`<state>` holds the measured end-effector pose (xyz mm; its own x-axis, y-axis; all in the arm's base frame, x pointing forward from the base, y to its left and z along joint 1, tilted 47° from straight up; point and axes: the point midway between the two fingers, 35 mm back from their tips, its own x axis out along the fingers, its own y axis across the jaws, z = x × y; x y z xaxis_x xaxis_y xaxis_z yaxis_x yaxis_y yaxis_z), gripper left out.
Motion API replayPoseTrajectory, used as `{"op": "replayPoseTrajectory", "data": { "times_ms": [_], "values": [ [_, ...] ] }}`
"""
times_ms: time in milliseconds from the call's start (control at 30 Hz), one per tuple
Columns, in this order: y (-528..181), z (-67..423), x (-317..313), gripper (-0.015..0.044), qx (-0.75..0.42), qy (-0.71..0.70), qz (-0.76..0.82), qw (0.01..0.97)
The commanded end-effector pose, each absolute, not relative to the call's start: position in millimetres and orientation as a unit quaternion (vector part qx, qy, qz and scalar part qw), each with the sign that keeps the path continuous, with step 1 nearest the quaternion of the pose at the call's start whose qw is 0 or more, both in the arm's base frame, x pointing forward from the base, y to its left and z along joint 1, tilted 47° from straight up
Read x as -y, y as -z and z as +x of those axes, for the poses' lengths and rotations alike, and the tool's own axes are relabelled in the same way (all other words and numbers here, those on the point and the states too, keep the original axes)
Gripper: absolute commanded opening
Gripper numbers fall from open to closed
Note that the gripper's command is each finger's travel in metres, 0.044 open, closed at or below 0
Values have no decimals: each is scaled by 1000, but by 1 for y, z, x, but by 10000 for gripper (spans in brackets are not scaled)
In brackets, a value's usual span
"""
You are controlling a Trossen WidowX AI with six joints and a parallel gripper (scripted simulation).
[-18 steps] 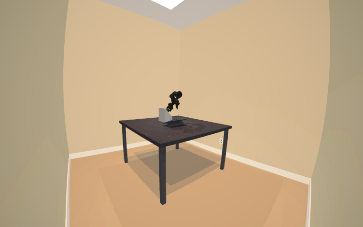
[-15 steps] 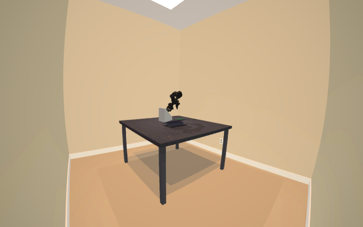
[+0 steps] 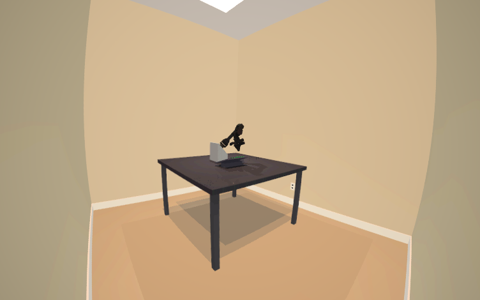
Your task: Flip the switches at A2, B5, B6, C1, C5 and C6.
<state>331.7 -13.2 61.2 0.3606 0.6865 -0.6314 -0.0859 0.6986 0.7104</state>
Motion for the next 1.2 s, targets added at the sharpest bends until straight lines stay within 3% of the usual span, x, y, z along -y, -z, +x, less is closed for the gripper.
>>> {"op": "replayPoseTrajectory", "data": {
  "times_ms": [0,1167],
  "values": [
    [-50,338,-4,0,-504,-249,303,769],
    [-25,352,-33,0,-498,-248,306,772]
  ]
}}
